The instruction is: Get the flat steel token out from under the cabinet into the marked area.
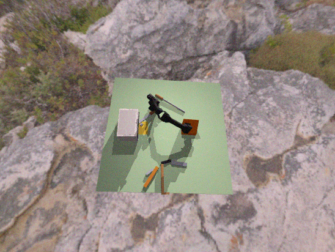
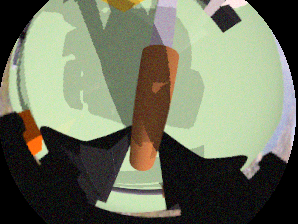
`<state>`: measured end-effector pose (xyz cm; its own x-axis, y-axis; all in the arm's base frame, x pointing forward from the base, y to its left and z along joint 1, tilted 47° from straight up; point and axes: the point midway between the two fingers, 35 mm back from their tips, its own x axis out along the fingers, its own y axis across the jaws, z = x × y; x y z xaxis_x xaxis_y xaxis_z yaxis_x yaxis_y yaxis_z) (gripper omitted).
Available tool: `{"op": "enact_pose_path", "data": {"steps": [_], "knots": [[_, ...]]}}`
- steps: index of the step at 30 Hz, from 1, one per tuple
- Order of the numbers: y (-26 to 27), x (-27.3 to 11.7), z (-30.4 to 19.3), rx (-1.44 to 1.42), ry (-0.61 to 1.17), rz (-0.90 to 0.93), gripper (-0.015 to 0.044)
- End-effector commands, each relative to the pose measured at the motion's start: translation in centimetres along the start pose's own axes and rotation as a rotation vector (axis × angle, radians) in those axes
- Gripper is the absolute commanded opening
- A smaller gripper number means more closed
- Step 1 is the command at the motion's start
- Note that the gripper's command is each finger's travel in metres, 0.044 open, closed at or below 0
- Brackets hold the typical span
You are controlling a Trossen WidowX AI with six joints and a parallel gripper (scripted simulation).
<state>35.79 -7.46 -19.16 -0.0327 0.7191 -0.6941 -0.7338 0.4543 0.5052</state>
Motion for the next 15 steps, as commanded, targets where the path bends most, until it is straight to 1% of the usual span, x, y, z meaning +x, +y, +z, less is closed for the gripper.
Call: {"op": "enact_pose_path", "data": {"steps": [1,6,15], "knots": [[0.0,0.0,1.4,-0.004,-0.006,-0.001,0.0000],[0.0,0.0,2.5,-0.005,-0.007,0.000,0.0000],[0.2,0.1,2.5,-0.005,-0.007,0.000,0.0000]]}}
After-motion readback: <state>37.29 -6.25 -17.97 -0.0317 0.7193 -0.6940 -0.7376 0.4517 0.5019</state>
